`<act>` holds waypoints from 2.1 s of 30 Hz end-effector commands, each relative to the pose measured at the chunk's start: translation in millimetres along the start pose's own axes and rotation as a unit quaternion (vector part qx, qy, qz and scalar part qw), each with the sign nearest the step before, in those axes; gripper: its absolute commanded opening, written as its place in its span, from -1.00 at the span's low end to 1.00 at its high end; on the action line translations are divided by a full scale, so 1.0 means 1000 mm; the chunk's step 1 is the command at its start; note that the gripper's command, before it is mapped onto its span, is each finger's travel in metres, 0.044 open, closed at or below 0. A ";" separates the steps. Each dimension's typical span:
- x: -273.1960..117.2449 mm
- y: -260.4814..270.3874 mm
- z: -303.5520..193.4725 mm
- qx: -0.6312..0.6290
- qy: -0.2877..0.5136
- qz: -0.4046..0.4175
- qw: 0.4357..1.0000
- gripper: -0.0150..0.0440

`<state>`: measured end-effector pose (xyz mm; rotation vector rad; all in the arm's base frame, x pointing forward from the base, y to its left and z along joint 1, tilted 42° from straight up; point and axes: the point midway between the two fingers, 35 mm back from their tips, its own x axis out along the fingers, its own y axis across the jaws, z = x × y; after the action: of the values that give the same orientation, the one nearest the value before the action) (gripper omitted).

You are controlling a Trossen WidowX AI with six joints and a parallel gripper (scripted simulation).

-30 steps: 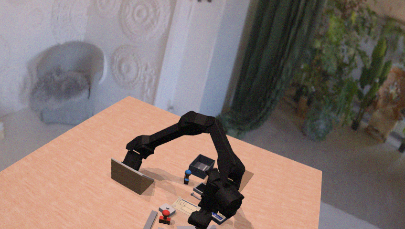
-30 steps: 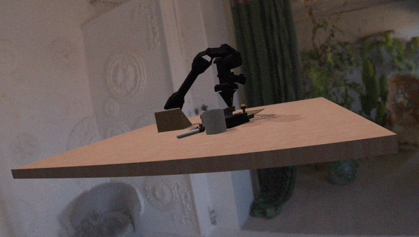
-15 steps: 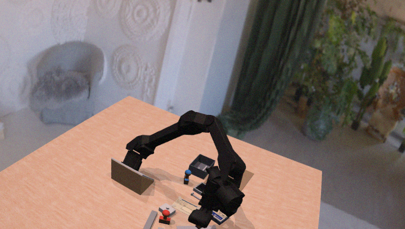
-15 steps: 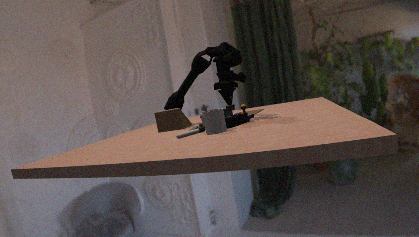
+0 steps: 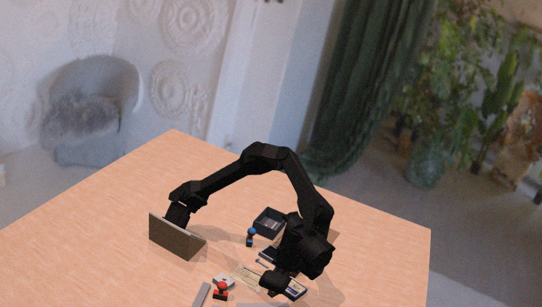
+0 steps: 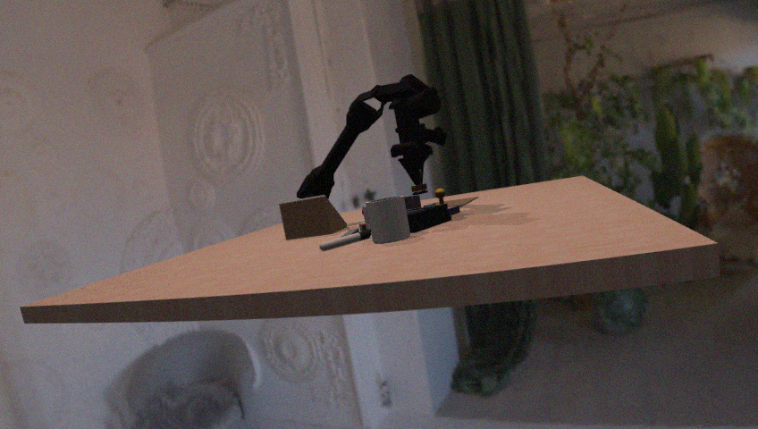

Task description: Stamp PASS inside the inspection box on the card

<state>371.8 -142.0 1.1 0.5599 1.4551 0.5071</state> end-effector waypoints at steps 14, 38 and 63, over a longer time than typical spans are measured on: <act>-0.007 0.101 -0.010 0.000 0.001 0.000 1.000 -0.49; -0.005 0.216 -0.068 -0.001 0.003 0.010 1.000 -0.49; 0.009 0.217 -0.067 -0.001 0.003 0.010 1.000 -0.49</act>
<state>308.9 31.9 132.0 0.5659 1.4539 0.5238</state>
